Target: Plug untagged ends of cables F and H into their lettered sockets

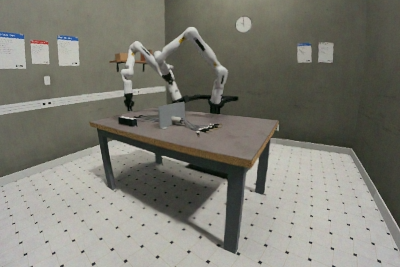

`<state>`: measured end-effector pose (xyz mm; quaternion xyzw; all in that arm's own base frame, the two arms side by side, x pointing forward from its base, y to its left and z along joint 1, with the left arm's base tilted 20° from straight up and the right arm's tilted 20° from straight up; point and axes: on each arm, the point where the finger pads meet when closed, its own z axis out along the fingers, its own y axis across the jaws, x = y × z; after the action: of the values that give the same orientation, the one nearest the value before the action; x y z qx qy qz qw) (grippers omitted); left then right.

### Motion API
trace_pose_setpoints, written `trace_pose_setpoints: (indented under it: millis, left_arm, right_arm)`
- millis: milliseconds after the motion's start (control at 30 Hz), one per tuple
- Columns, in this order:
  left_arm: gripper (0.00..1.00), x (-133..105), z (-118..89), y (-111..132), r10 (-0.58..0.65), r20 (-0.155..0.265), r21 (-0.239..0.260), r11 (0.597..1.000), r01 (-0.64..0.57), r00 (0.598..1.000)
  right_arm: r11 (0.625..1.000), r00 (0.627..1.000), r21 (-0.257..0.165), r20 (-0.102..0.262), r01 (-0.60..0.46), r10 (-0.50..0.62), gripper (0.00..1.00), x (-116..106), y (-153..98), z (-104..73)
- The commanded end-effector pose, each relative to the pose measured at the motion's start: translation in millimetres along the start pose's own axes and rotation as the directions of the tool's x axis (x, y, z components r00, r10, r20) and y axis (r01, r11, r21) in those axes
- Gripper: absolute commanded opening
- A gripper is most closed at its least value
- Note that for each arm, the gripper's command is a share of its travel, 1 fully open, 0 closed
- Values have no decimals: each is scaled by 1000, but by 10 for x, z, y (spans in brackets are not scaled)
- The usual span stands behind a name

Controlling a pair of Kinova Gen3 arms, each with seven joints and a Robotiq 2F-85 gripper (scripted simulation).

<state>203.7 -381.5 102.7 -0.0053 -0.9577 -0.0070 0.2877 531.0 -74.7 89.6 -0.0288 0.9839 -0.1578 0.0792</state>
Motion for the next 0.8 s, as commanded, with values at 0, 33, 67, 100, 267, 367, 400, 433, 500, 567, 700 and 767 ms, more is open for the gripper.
trace_pose_setpoints:
  millis: [0,33,67,100,267,367,400,433,500,567,700,767]
  left_arm:
    - [315,5,-6,-6,1,1,1,1000,-1,1000]
    - [315,5,-6,-6,1,1,1,1000,-1,1000]
    - [315,5,-6,-6,1,1,1,1000,-1,1000]
    - [315,5,-6,-6,1,1,1,1000,-1,1000]
    - [315,5,-6,-6,1,1,1,1000,-1,1000]
    - [315,5,-6,-6,1,1,1,1000,-1,1000]
    - [315,5,-6,-6,1,1,1,1000,-1,1000]
    - [315,5,-6,-6,1,1,1,1000,-1,1000]
    - [315,5,-6,-6,1,1,1,1000,-1,1000]
    - [315,5,-6,-6,1,1,1,1000,-1,1000]
    - [315,5,-6,-6,1,1,1,1000,-1,1000]
    - [315,5,-6,-6,1,1,1,1000,-1,1000]
  right_arm:
    - [1000,1000,0,2,0,0,315,-7,0,-10]
    - [998,993,-37,-109,41,-45,1000,542,-433,24]
    - [998,993,-37,-109,41,-45,1000,544,-435,24]
    - [998,993,-37,-109,41,-45,1000,565,-450,25]
    - [998,993,-37,-109,41,-45,1000,973,-773,50]
    - [998,993,-37,-109,41,-45,1000,973,-773,50]
    - [998,993,-37,-109,41,-45,1000,973,-773,50]
    - [998,993,-37,-109,41,-45,1000,973,-773,50]
    - [998,993,-37,-109,41,-45,1000,973,-773,50]
    - [998,993,-37,-109,41,-45,1000,973,-773,50]
    - [994,972,-76,-218,77,-92,1000,1597,-1263,87]
    - [994,972,-76,-218,77,-92,1000,1769,-1397,97]
